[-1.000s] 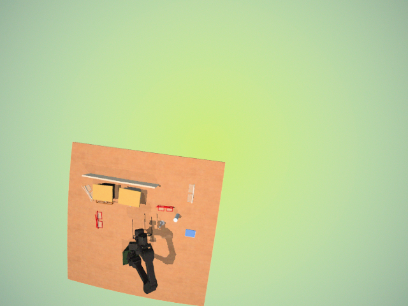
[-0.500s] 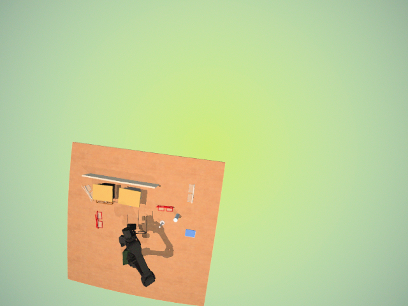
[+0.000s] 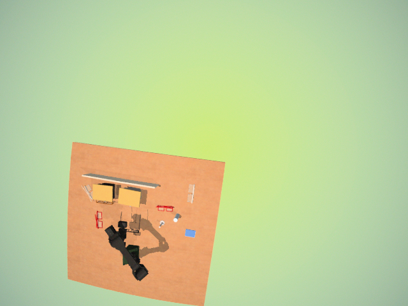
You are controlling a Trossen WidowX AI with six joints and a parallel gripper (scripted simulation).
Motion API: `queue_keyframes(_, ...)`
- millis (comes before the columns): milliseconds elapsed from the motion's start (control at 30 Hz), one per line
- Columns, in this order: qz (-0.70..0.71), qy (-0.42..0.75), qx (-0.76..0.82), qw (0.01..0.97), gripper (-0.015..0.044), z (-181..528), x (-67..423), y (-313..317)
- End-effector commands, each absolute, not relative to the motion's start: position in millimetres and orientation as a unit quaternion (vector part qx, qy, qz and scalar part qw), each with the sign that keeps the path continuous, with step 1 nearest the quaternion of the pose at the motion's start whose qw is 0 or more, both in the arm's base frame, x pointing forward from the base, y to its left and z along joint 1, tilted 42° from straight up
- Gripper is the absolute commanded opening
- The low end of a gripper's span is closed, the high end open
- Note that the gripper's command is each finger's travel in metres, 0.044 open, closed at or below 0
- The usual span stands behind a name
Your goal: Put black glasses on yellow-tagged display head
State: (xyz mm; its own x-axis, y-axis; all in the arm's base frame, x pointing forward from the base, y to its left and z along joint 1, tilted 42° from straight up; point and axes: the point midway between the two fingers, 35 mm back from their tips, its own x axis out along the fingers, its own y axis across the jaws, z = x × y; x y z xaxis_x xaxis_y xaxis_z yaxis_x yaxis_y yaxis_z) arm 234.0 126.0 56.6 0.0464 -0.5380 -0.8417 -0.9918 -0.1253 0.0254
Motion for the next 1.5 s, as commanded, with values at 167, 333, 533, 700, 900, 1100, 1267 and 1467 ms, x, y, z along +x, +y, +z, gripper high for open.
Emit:
queue_keyframes(167,0.299,0.582,-0.695,0.297,0.0,28,229,154)
queue_keyframes(333,0.291,0.581,-0.7,0.296,0.0,25,228,155)
queue_keyframes(533,0.281,0.579,-0.708,0.291,0.0,22,230,150)
queue_keyframes(700,0.284,0.584,-0.703,0.29,0.0,19,230,148)
queue_keyframes(900,0.29,0.585,-0.699,0.292,0.0,15,231,146)
queue_keyframes(1100,0.292,0.584,-0.698,0.294,0.0,11,233,143)
queue_keyframes(1267,0.292,0.584,-0.698,0.294,0.0,8,233,141)
queue_keyframes(1467,0.292,0.584,-0.698,0.294,0.0,4,234,138)
